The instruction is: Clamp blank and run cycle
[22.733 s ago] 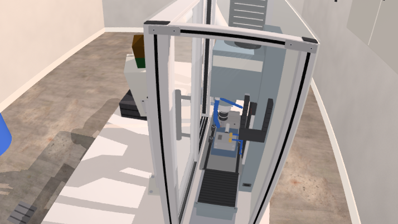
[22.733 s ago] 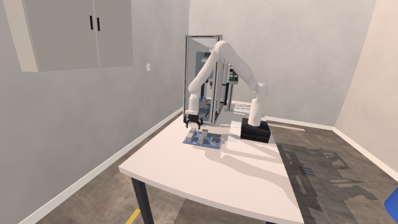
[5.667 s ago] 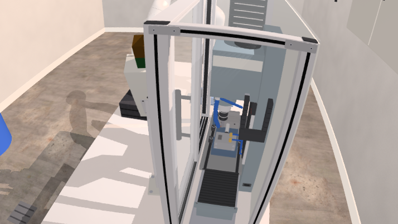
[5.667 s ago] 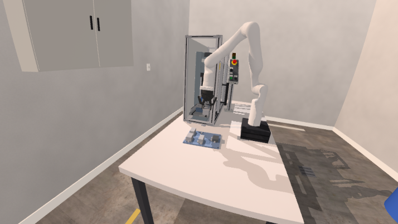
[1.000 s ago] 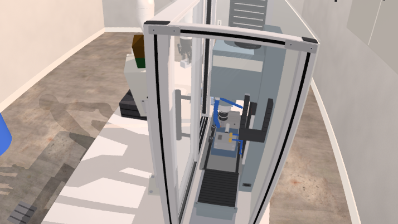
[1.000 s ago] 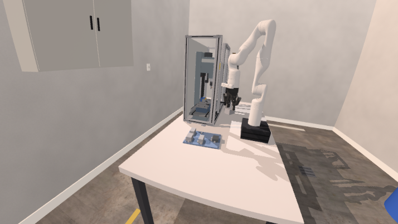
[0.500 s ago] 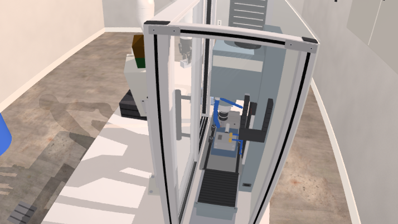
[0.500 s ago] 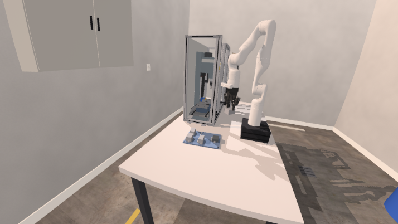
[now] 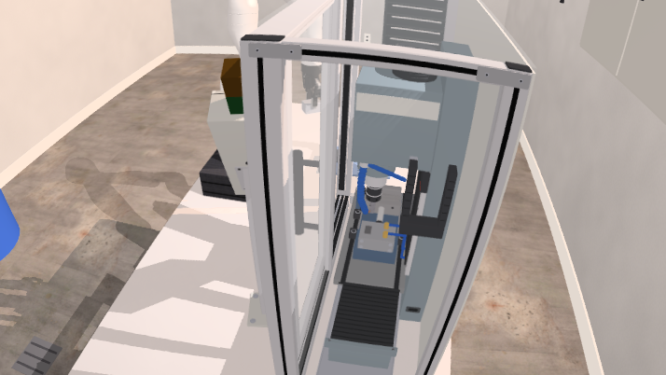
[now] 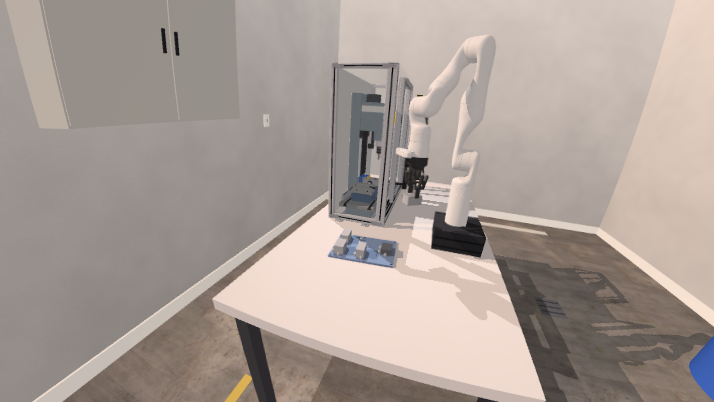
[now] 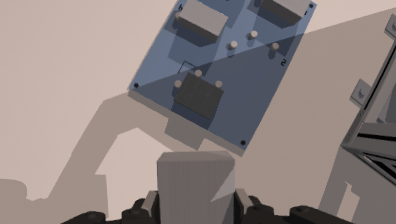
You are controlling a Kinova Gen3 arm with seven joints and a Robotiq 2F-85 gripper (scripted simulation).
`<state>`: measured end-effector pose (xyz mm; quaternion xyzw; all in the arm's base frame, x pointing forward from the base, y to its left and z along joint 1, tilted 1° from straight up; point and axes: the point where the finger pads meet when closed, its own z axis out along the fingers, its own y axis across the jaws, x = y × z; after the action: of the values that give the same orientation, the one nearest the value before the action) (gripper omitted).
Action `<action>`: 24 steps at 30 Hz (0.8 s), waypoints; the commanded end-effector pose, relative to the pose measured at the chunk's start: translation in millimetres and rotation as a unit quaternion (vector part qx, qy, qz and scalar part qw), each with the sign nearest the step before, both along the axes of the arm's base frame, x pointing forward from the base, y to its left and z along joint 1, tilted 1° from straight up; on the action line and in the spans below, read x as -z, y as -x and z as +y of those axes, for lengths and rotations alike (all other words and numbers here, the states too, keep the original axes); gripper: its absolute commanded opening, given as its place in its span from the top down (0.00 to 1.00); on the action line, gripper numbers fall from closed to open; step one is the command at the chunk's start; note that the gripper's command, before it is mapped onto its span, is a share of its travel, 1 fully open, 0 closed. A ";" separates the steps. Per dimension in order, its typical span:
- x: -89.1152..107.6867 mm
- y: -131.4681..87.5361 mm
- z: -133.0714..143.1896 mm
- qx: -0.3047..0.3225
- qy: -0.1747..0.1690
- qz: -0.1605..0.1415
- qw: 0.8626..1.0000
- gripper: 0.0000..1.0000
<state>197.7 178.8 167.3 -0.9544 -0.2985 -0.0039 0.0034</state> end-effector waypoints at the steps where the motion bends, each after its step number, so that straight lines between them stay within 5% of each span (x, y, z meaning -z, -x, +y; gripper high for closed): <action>1: -0.3 -0.2 0.2 0.001 0.000 -0.001 1.000 0.90; 6: -0.3 -0.2 0.2 0.001 0.000 -0.001 1.000 0.90; 11: -0.3 -0.2 0.2 0.115 -0.001 0.000 0.993 0.90; 24: -0.3 -0.2 0.2 0.138 -0.001 0.000 0.990 0.90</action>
<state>197.7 178.7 167.3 -0.9826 -0.1858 -0.0042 0.0033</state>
